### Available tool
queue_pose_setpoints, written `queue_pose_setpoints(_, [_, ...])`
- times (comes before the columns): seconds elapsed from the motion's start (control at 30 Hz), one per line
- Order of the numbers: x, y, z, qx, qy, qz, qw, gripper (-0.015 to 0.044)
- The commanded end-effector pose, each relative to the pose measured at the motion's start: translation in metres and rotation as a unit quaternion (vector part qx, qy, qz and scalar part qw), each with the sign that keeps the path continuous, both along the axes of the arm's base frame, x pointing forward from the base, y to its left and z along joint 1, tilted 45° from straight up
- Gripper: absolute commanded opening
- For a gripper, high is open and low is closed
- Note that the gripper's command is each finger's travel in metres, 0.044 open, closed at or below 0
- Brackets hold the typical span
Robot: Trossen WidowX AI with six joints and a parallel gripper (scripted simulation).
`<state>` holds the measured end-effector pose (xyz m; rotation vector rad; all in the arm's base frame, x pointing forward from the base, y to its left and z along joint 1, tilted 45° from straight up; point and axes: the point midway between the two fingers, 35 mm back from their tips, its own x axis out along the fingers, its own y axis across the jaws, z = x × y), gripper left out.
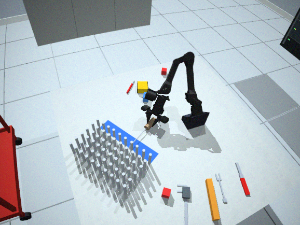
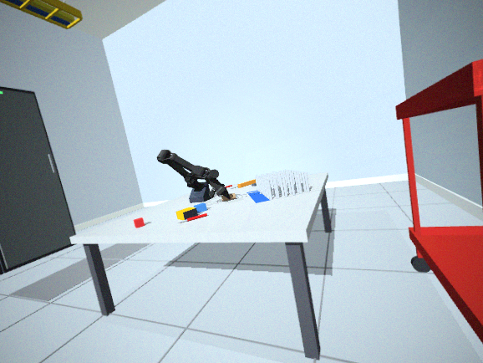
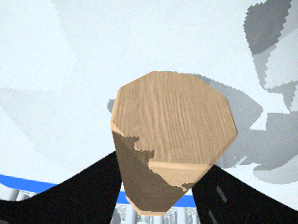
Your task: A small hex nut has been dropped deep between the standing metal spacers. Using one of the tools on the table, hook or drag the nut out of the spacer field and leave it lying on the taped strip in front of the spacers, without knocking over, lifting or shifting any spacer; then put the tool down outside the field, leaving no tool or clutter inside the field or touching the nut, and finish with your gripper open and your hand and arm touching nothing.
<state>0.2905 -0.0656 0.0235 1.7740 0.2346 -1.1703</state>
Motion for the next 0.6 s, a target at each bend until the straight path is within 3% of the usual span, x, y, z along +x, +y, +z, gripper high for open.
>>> queue_pose_setpoints(0.0, [-0.003,-0.0003,0.0006,0.001,0.001,0.003,1.0,0.0])
queue_pose_setpoints(0.57, [-0.005,0.0017,0.0054,0.001,0.001,0.003,1.0,0.0])
